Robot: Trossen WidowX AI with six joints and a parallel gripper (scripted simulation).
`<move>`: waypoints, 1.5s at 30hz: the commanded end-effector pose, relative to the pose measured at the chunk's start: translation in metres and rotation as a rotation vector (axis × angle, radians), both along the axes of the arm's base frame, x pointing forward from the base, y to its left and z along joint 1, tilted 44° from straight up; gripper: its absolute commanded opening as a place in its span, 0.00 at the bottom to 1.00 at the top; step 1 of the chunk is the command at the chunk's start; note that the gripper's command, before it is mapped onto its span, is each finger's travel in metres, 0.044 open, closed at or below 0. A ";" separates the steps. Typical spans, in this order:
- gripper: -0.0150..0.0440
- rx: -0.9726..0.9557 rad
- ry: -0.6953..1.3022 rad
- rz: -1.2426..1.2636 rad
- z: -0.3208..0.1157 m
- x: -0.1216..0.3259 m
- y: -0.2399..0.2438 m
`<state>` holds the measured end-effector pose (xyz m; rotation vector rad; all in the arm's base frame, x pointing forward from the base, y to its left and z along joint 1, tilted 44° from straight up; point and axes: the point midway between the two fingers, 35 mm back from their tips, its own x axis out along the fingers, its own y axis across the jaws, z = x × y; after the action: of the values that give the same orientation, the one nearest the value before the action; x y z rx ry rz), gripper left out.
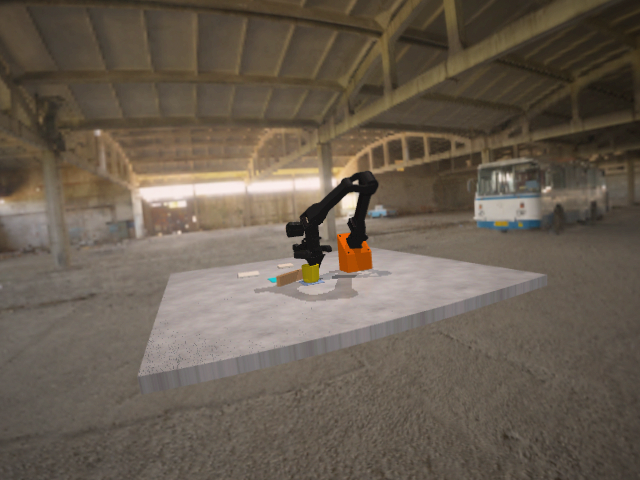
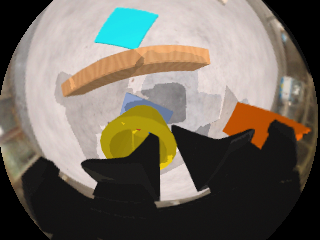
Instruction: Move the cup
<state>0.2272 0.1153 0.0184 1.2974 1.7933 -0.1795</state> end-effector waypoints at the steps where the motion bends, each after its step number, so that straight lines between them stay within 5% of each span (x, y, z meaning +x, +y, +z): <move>1: 0.36 0.000 -0.001 0.001 0.000 0.000 0.000; 10: 0.25 0.000 -0.001 0.001 0.000 0.000 0.000; 45: 0.25 0.008 0.008 -0.005 0.044 0.003 -0.045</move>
<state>0.2301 0.0698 0.0630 1.3073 1.7989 -0.1782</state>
